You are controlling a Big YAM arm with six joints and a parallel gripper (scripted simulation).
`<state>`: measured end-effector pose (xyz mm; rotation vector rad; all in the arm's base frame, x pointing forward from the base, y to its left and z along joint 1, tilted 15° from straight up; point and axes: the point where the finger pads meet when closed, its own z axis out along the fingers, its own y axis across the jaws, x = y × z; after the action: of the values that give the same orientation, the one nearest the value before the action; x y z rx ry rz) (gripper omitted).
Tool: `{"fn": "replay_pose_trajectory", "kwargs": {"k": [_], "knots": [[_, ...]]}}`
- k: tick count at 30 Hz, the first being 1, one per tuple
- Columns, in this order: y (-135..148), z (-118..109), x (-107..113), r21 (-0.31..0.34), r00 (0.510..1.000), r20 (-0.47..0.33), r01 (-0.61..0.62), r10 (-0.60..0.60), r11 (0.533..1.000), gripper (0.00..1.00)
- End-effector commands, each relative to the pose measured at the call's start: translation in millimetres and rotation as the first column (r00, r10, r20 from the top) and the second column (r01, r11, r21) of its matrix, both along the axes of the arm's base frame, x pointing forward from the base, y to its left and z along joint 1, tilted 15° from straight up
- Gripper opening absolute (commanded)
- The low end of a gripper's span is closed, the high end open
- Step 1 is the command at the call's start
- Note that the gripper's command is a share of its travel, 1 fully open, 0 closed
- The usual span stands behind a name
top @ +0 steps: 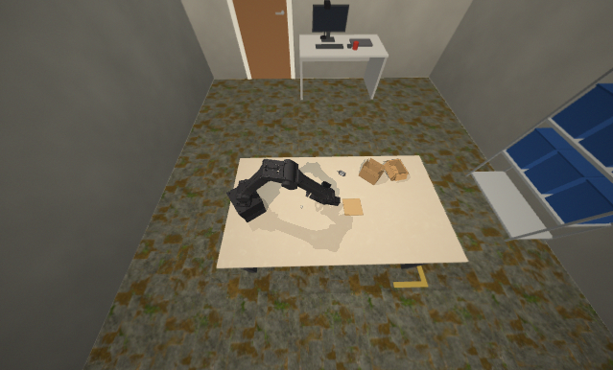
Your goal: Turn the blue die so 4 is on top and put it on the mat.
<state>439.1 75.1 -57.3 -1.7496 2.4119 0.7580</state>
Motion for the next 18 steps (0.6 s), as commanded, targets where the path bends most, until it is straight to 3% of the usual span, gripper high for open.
{"fn": "replay_pose_trajectory", "kwargs": {"k": [1,17,18], "knots": [[1,3,2,0.001,1.000,0.009,-0.001,0.001,1.000,1.00],[1,3,2,0.001,1.000,0.009,-0.001,0.001,1.000,1.00],[5,22,22,0.001,0.998,0.066,-0.010,0.010,1.000,1.00]]}}
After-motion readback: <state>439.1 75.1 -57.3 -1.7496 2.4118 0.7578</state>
